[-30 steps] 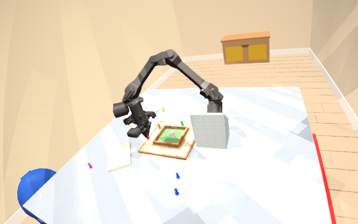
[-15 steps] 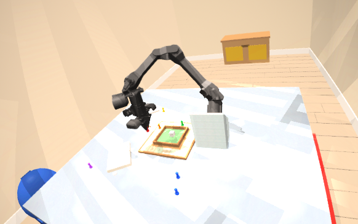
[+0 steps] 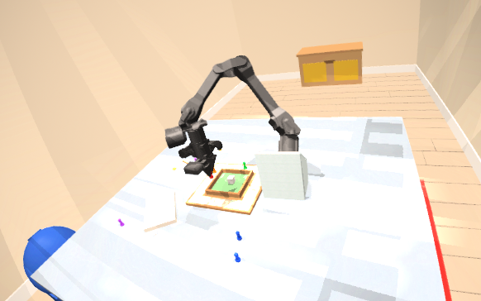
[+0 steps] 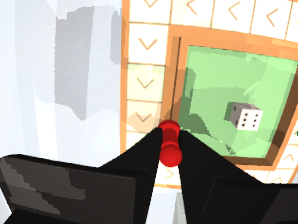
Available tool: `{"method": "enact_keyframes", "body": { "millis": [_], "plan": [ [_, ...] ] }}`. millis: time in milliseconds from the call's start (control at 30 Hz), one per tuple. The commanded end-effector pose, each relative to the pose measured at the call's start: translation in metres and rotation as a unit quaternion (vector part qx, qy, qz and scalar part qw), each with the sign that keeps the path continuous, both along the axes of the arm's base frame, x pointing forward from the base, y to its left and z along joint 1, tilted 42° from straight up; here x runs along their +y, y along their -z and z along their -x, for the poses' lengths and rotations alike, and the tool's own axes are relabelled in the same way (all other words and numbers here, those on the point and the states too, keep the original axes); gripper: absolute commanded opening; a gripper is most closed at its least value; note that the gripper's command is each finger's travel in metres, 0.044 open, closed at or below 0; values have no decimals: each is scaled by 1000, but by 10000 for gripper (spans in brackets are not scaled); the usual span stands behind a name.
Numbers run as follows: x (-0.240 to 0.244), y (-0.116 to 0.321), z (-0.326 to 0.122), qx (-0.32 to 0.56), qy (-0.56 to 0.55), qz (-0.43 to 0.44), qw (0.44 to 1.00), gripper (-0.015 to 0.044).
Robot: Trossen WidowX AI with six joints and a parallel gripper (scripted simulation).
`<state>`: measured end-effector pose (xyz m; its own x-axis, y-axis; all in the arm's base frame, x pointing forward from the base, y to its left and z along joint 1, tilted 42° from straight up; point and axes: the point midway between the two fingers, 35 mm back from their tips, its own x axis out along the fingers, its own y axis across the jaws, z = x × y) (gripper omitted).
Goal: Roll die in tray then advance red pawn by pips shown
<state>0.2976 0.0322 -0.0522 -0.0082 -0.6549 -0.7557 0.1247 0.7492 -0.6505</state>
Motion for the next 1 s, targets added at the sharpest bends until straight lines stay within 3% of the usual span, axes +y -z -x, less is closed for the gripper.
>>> {"method": "enact_keyframes", "body": {
  "millis": [0, 967],
  "plan": [
    [-9, 0, 13, 1, -1, 2, 1000, 0],
    [-62, 5, 112, 5, -1, 4, 1000, 0]
  ]
}}
